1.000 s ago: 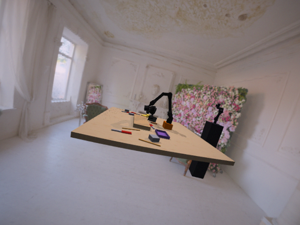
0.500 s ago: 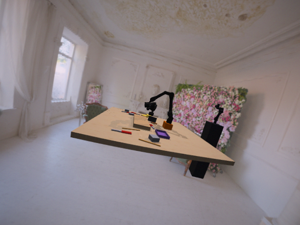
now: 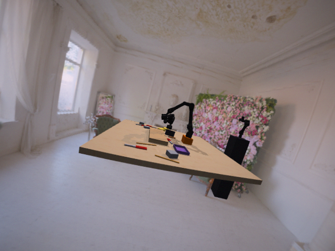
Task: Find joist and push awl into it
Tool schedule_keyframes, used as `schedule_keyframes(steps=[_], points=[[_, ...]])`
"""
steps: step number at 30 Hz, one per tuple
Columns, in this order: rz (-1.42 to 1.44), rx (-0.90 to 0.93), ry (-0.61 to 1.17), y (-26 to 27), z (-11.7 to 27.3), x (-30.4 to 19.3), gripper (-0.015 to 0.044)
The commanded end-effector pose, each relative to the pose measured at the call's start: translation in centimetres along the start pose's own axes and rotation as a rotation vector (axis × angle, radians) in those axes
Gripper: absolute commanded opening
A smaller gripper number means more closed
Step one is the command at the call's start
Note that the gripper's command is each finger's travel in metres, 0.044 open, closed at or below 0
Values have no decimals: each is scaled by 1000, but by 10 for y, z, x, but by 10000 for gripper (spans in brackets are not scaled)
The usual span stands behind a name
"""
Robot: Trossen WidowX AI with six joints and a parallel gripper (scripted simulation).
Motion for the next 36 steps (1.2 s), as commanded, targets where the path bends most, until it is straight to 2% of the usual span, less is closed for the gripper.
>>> schedule_keyframes(steps=[1,8,16,22,29,36], points=[[172,120,23,-7,-16,-1,440],[620,412,-94,-24,-51,-6,440],[1019,571,-448,-47,-87,-15,440],[1182,554,-662,-58,-100,-19,440],[1387,447,-887,-69,-112,-24,440],[1404,436,-903,-70,-113,-24,440]])
Point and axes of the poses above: the point midway between the two fingers, 35 mm back from their tips, its own z axis back along the fingers, its own y axis across the jaws, x = y × z, the point moved 5 cm from there along z, back along the fingers, and after that the axes turned 12 degrees about z, right-handed, at the moved point
